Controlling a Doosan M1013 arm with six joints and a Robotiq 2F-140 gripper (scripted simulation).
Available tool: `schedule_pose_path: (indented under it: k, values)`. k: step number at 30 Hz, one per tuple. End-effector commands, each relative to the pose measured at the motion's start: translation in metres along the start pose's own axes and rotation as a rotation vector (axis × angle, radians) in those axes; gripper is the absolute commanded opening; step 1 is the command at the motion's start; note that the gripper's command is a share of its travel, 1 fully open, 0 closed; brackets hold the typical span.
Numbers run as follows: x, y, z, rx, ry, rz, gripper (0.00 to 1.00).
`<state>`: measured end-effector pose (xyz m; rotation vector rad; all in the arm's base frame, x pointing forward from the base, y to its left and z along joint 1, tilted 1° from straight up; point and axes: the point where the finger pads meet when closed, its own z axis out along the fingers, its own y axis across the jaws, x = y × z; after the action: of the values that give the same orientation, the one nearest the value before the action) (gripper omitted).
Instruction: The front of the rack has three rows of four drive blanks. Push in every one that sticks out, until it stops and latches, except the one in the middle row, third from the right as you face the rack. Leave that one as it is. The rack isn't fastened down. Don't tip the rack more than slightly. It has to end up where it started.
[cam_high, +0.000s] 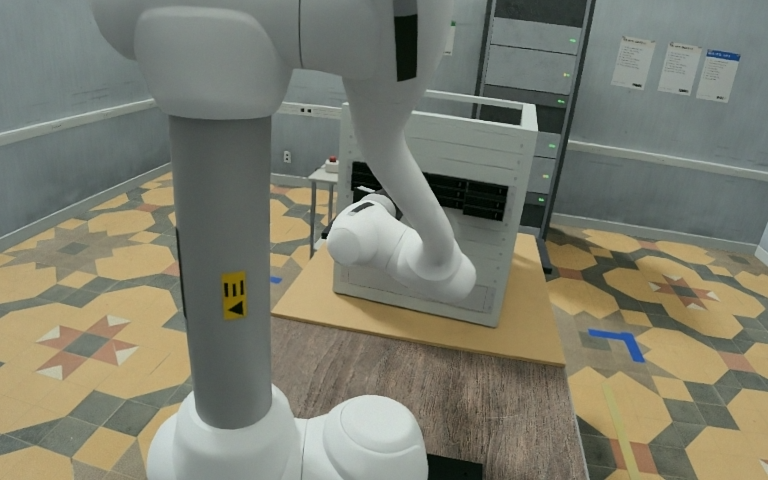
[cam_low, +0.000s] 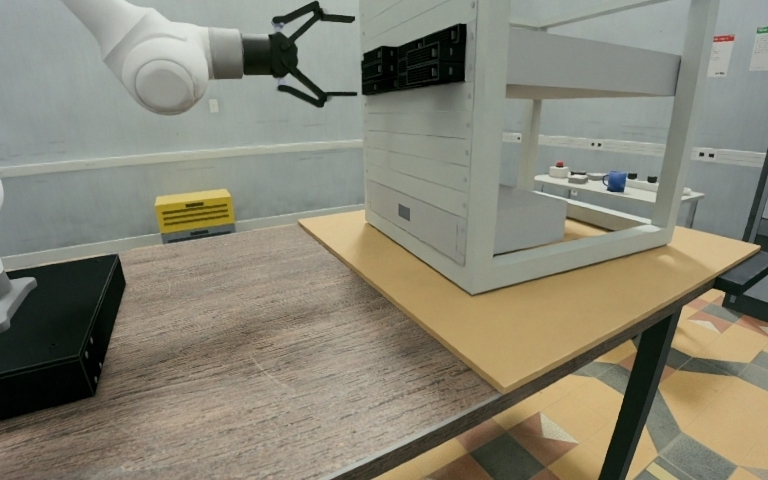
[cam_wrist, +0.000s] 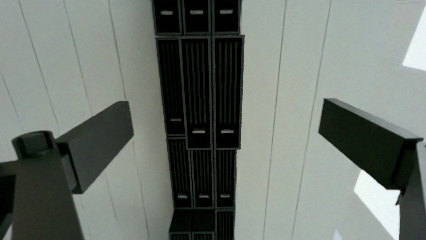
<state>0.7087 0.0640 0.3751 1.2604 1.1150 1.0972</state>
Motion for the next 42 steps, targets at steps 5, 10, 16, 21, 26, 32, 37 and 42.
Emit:
schedule_pose_path:
  k: [5, 10, 16, 21, 26, 32, 37, 42]
  values:
    - [0.0001, 0.0008, 0.0002, -0.001, 0.000, 0.000, 1.00]
    - [0.0001, 0.0008, 0.0002, -0.001, 0.000, 0.000, 0.10]
    - [0.0001, 0.0008, 0.0002, -0.001, 0.000, 0.000, 0.10]
    - [0.0001, 0.0008, 0.0002, -0.001, 0.000, 0.000, 0.10]
    - [0.0001, 0.0008, 0.0002, -0.001, 0.000, 0.000, 0.10]
    - [0.0001, 0.0008, 0.0002, -0.001, 0.000, 0.000, 0.10]
    - [0.0001, 0.0008, 0.0002, -0.001, 0.000, 0.000, 0.10]
    - [-0.0001, 0.0008, 0.0001, -0.001, 0.000, 0.000, 0.10]
